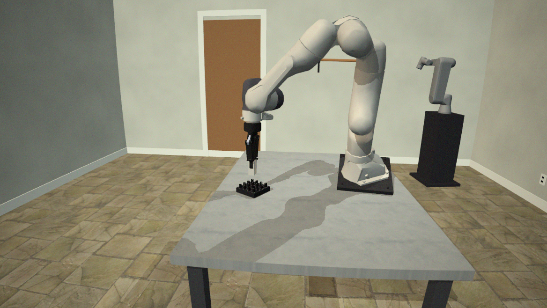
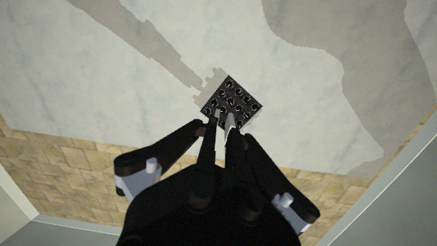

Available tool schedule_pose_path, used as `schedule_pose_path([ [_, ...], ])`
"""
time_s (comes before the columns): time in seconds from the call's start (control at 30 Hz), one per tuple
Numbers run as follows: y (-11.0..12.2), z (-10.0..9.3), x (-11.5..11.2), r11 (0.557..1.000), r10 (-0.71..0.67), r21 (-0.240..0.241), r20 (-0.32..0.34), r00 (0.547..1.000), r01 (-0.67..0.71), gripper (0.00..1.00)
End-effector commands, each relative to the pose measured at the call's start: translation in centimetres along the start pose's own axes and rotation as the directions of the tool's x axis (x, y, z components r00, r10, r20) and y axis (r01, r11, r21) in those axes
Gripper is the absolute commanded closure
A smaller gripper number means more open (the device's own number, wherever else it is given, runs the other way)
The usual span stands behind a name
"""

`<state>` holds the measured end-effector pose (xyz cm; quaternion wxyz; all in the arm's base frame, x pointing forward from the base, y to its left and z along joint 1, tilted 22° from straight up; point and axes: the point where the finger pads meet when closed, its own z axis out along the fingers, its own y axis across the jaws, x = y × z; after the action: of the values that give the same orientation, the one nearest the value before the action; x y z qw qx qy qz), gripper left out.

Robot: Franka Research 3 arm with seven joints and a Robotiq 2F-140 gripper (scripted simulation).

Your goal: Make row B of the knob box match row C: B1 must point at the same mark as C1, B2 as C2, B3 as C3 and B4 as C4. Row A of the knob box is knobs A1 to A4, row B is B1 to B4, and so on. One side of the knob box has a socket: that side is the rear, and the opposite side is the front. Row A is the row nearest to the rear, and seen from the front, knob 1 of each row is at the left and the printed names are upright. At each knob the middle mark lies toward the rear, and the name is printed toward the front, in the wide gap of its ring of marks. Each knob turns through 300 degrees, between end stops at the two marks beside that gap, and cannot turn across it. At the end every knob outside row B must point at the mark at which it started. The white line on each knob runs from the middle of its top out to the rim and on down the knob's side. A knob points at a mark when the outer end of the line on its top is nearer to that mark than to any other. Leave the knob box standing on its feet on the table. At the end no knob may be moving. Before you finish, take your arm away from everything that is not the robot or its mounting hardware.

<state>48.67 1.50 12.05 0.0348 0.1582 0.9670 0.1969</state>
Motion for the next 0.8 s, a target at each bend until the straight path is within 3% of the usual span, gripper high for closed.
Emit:
schedule_pose_path([
  [0.0, 0.02, -0.06, 0.1, 0.988, 0.155, 0.012, -0.007, 0.988, -0.155, 0.88],
  [0.63, 0.02, -0.23, 0.09, 0.92, 0.391, 0.014, -0.004, 0.92, -0.391, 0.88],
  [0.77, 0.02, -0.29, 0.09, 0.884, 0.467, 0.014, -0.003, 0.884, -0.467, 0.88],
])
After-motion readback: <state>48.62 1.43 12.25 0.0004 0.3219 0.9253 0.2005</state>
